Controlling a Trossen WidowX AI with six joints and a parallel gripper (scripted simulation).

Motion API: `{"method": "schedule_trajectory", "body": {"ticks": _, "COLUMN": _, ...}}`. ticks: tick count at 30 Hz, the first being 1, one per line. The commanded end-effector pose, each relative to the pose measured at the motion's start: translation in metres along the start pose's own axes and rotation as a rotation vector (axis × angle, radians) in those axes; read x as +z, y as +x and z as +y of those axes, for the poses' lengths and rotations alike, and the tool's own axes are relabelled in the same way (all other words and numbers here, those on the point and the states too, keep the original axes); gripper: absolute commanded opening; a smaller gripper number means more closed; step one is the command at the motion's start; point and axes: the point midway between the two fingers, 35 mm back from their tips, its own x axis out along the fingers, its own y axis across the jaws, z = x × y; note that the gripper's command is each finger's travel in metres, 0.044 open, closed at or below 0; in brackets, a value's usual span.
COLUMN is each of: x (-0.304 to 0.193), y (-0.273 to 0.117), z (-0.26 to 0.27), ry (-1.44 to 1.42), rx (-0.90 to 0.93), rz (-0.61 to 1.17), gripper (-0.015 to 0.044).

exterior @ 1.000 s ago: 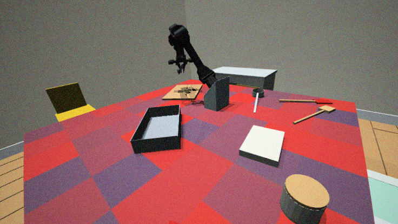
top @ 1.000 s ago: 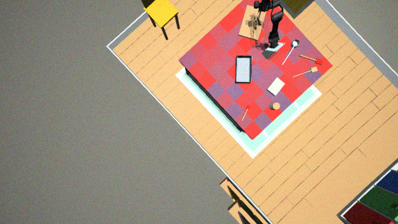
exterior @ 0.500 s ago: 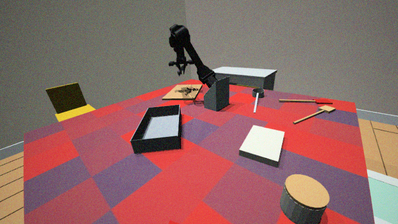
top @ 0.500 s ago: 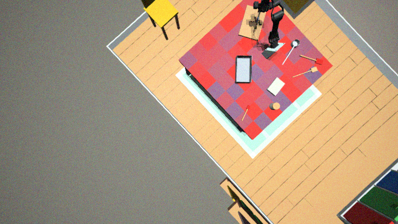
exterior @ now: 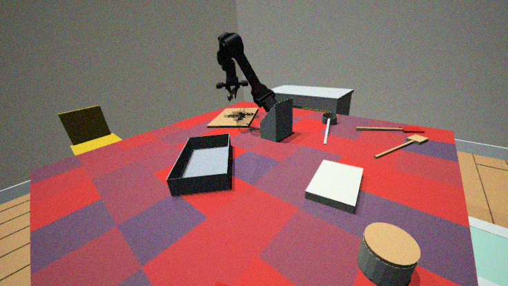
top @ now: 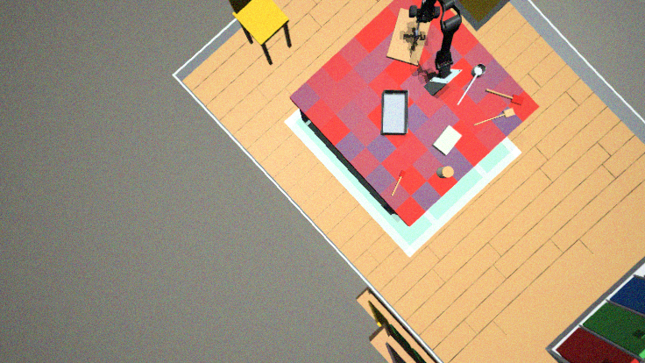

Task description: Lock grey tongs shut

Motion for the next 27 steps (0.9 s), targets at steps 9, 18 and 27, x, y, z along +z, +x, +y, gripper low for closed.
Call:
{"method": "schedule_trajectory", "body": {"ticks": 9, "x": 0.0, "y": 0.022, "z": 0.001, "ry": 0.005, "rx": 0.002, "rz": -0.004, "gripper": -0.015}}
{"method": "schedule_trajectory", "body": {"ticks": 18, "x": 0.001, "y": 0.037, "z": 0.001, "ry": 0.006, "rx": 0.001, "rz": -0.003, "gripper": -0.015}}
{"method": "schedule_trajectory", "body": {"ticks": 27, "x": 0.003, "y": 0.051, "z": 0.0, "ry": 0.007, "rx": -0.001, "rz": -0.002, "gripper": -0.015}}
